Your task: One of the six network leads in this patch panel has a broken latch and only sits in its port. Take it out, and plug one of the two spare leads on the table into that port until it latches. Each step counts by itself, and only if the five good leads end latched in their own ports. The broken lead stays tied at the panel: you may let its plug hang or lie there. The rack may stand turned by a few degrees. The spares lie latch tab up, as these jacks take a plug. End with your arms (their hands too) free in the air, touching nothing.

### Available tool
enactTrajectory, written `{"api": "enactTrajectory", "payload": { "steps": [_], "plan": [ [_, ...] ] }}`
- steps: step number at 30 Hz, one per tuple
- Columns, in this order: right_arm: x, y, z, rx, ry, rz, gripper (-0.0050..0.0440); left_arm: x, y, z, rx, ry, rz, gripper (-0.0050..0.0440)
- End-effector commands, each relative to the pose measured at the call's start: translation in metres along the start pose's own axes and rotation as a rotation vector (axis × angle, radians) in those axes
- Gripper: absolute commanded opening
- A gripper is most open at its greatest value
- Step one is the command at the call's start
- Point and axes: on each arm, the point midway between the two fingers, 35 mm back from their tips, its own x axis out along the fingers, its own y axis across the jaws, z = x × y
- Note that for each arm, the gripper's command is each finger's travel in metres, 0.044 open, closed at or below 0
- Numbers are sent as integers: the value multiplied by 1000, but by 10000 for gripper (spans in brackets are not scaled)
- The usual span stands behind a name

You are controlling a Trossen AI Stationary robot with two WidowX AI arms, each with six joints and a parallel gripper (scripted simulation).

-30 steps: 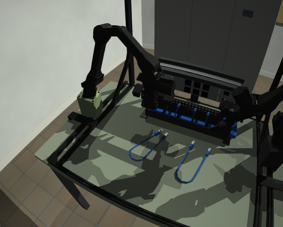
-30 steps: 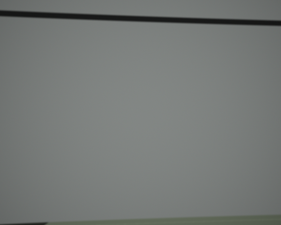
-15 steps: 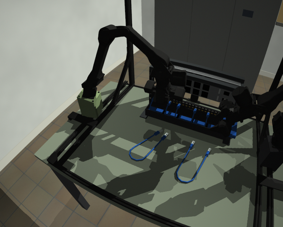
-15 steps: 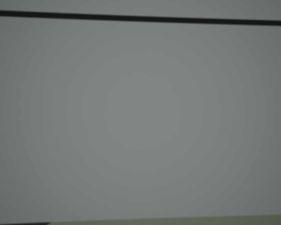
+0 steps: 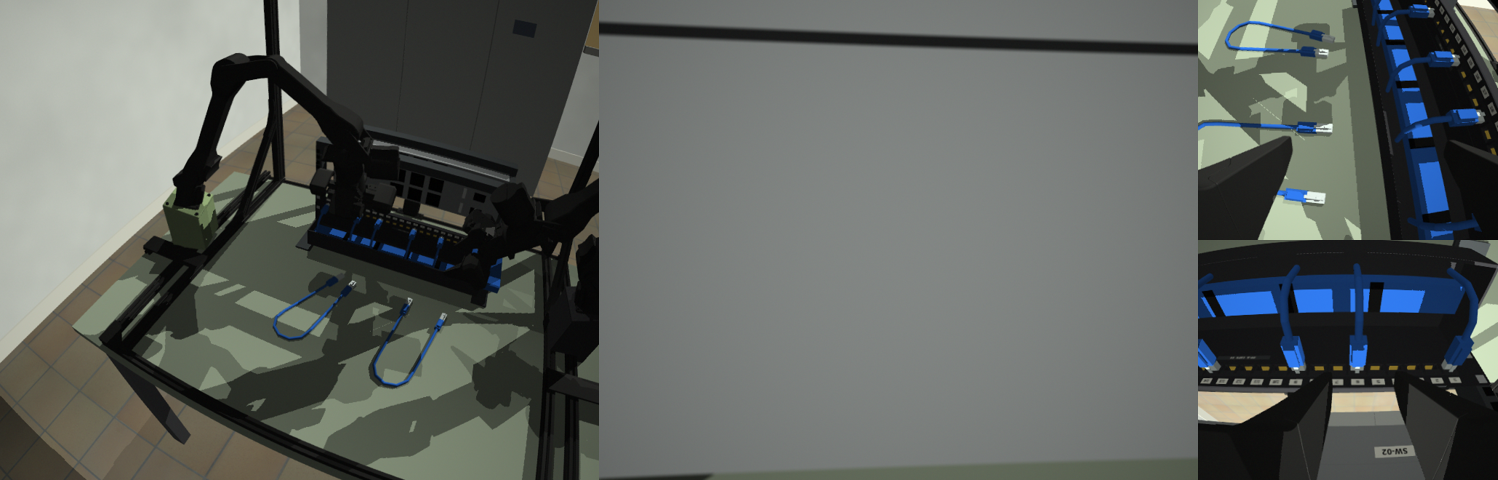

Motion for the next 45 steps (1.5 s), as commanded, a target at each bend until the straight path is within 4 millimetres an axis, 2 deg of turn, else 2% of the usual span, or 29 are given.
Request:
{"api": "enactTrajectory", "payload": {
  "steps": [1,3,4,37,38,45],
  "plan": [
    [1,1,1,5,-4,-3,176,0,0,0,0,0,0,440],
    [1,1,1,5,-4,-3,176,0,0,0,0,0,0,440],
    [60,0,1,5,-4,-3,176,0,0,0,0,0,0,440],
    [61,0,1,5,-4,-3,176,0,0,0,0,0,0,440],
    [60,1,0,1,-1,-2,0,0,0,0,0,0,0,440],
    [60,1,0,1,-1,-2,0,0,0,0,0,0,0,440]
  ]
}}
